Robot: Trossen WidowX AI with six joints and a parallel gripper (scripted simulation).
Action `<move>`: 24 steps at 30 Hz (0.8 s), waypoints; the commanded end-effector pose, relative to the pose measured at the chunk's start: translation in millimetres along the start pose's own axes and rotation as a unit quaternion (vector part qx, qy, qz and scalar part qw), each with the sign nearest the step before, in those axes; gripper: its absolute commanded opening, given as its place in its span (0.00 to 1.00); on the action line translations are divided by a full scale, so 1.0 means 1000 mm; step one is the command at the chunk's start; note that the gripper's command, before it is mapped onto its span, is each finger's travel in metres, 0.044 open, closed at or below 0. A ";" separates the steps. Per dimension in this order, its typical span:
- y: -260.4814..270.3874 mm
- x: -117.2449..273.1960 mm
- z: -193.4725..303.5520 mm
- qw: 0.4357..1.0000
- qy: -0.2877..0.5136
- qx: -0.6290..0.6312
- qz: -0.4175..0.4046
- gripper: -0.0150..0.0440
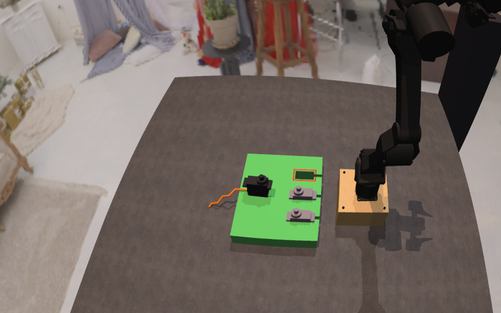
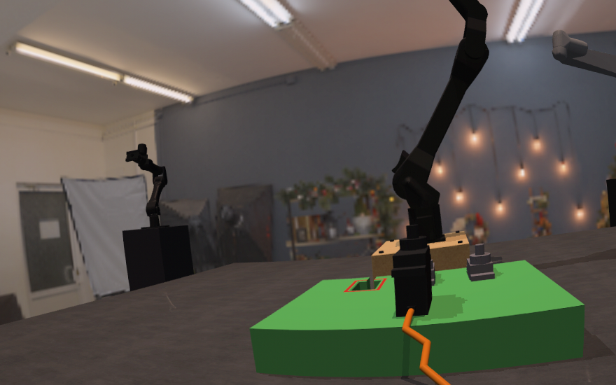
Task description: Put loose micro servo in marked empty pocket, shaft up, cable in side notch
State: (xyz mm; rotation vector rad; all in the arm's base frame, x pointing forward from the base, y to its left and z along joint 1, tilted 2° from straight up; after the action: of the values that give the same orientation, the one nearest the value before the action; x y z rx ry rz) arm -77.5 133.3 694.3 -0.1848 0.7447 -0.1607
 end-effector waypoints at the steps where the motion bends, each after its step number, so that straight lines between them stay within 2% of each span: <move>1: -0.001 0.000 0.000 1.000 0.000 0.002 0.002 0.98; 2: -0.004 0.000 0.000 1.000 0.001 0.005 0.006 1.00; 24: -0.094 0.013 0.002 0.984 0.060 0.095 0.138 1.00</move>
State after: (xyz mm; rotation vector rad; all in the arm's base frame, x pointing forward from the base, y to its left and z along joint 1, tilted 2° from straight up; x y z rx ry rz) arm -76.7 54.9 707.4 0.0728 0.8388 -0.0046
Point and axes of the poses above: the point midway between the two fingers, 35 mm back from their tips, its own x axis back along the fingers, its own y axis across the jaws, z = x × y, the point moved 5 cm from there along x, back along the fingers, and after that the axes turned 6 degrees about -x, right-handed, at the moved point
